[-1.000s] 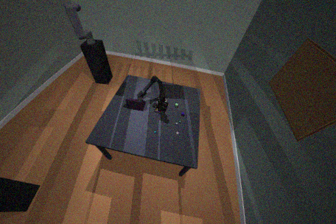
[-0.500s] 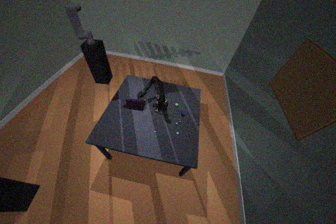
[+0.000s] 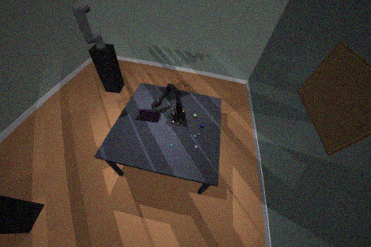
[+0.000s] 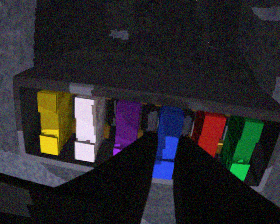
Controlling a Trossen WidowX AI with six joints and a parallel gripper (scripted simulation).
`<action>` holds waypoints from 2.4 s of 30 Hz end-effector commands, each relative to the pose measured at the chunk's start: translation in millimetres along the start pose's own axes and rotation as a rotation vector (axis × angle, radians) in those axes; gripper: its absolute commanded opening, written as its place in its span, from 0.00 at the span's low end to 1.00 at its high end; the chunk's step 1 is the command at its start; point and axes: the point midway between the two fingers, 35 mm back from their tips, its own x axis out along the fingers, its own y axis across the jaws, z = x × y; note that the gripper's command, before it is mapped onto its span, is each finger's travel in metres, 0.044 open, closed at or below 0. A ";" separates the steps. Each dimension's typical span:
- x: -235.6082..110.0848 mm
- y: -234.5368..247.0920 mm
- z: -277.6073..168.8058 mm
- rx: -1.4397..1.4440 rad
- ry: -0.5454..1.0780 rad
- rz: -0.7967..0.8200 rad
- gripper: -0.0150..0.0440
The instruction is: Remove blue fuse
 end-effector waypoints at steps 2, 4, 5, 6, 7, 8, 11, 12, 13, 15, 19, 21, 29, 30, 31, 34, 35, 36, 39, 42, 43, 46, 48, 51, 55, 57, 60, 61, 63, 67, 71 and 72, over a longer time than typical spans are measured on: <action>-3.8 -0.6 -0.2 -0.004 0.003 -0.002 0.25; -4.8 -0.6 -0.2 -0.003 0.003 -0.002 0.25; -5.3 -0.7 -0.2 -0.003 0.003 -0.002 0.25; -5.8 -0.7 -0.2 -0.003 0.003 -0.002 0.25; -6.2 -0.7 -0.2 -0.003 0.003 -0.002 0.25; -6.7 -0.7 -0.2 -0.003 0.003 -0.002 0.25; -8.2 -0.8 -0.2 -0.003 0.003 -0.002 0.25; -8.7 -0.8 -0.3 -0.003 0.003 -0.003 0.25; -9.2 -0.8 -0.3 -0.003 0.003 -0.003 0.25; -10.2 -0.8 -0.3 -0.003 0.003 -0.003 0.25; -12.1 -0.8 -0.3 -0.002 0.002 -0.003 0.25; -13.1 -0.8 -0.3 -0.002 0.002 -0.003 0.25; -17.0 -0.9 -0.3 -0.002 0.002 -0.003 0.25; -17.5 -0.8 -0.3 -0.002 0.002 -0.003 0.25; -18.0 -0.8 -0.3 -0.002 0.002 -0.003 0.25; -19.5 -0.8 -0.3 -0.002 0.002 -0.003 0.25; -20.0 -0.8 -0.3 -0.001 0.002 -0.003 0.25; -20.5 -0.8 -0.3 -0.001 0.001 -0.003 0.25; -22.0 -0.8 -0.3 -0.001 0.001 -0.003 0.25; -23.5 -0.7 -0.3 -0.001 0.001 -0.003 0.25; -24.0 -0.7 -0.3 -0.001 0.001 -0.003 0.25; -25.5 -0.7 -0.3 -0.001 0.001 -0.003 0.25; -26.5 -0.6 -0.3 -0.001 0.001 -0.003 0.25; -28.0 -0.6 -0.3 -0.001 0.000 -0.003 0.25; -30.0 -0.5 -0.3 0.000 0.000 -0.003 0.25; -31.0 -0.4 -0.3 0.000 0.000 -0.003 0.25; -32.5 -0.3 -0.2 0.000 0.000 -0.004 0.25; -33.0 -0.3 -0.2 0.000 0.000 -0.004 0.25; -33.7 -0.3 -0.2 0.000 0.000 -0.004 0.25; -38.9 -0.4 -0.3 0.000 0.000 -0.004 0.25; -45.3 -0.5 -0.4 0.000 0.000 -0.004 0.25; -46.9 -0.5 -0.4 0.000 0.000 -0.004 0.25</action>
